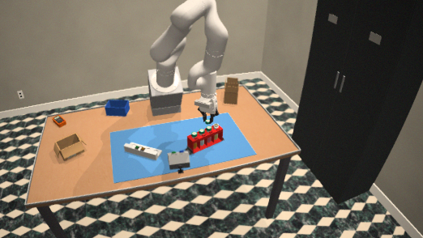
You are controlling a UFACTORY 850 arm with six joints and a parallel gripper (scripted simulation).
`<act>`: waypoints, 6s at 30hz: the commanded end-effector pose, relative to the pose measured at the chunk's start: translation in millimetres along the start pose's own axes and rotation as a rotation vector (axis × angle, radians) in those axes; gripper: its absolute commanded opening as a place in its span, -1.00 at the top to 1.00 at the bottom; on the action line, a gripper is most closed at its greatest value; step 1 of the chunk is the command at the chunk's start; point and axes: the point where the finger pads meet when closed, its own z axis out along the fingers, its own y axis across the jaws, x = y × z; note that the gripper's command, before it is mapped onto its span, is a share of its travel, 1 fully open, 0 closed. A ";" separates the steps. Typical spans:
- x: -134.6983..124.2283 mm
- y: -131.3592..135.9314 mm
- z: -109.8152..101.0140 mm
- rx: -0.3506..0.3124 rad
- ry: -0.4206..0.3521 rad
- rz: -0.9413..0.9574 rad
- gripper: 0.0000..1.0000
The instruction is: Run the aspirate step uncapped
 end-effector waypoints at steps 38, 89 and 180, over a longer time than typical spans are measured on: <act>158.0 144.6 -2.0 -0.015 -0.005 -0.137 1.00; 245.4 227.2 67.0 -0.015 -0.005 -0.137 1.00; 245.5 227.5 80.1 -0.015 -0.005 -0.137 0.08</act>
